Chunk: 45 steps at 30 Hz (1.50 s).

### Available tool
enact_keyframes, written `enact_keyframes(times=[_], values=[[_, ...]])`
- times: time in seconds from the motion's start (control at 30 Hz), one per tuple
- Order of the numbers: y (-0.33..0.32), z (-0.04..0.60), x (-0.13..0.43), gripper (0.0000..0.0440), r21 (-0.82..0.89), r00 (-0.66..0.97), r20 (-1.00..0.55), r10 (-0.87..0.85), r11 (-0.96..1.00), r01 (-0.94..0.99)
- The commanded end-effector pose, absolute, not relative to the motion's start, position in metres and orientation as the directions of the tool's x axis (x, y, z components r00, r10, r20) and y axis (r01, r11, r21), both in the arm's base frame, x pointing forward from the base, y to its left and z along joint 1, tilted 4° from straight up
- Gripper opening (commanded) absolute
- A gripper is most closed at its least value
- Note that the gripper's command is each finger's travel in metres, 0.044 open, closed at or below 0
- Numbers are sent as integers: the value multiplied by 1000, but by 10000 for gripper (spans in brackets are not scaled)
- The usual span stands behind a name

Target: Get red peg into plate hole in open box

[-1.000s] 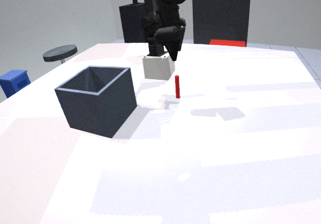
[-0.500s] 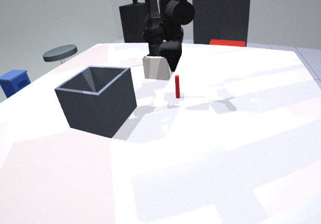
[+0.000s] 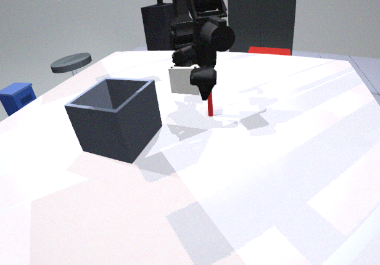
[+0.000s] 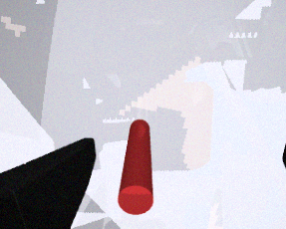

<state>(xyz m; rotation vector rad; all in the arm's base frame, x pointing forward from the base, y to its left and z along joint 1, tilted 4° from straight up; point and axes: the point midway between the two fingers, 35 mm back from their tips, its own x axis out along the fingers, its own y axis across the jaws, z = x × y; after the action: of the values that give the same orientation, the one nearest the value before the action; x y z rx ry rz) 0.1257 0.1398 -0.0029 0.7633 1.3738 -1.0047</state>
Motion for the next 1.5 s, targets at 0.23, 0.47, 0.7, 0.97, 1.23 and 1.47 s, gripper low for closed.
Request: enact_keyframes(times=[0.23, 0.47, 0.7, 0.97, 1.23, 1.47], values=[[140, -34, 127, 332, -101, -50, -989, -138, 397, 912], [148, -47, 131, 170, -85, -36, -992, -122, 416, 905], [159, -54, 136, 18, -68, -25, -994, -102, 448, 892], [170, -47, 143, 0, -35, -5, -998, -67, 456, 889], [182, -34, 151, 0, 7, 22, -999, -27, 445, 896], [193, -19, 162, 0, 56, 55, -998, 14, 437, 898]])
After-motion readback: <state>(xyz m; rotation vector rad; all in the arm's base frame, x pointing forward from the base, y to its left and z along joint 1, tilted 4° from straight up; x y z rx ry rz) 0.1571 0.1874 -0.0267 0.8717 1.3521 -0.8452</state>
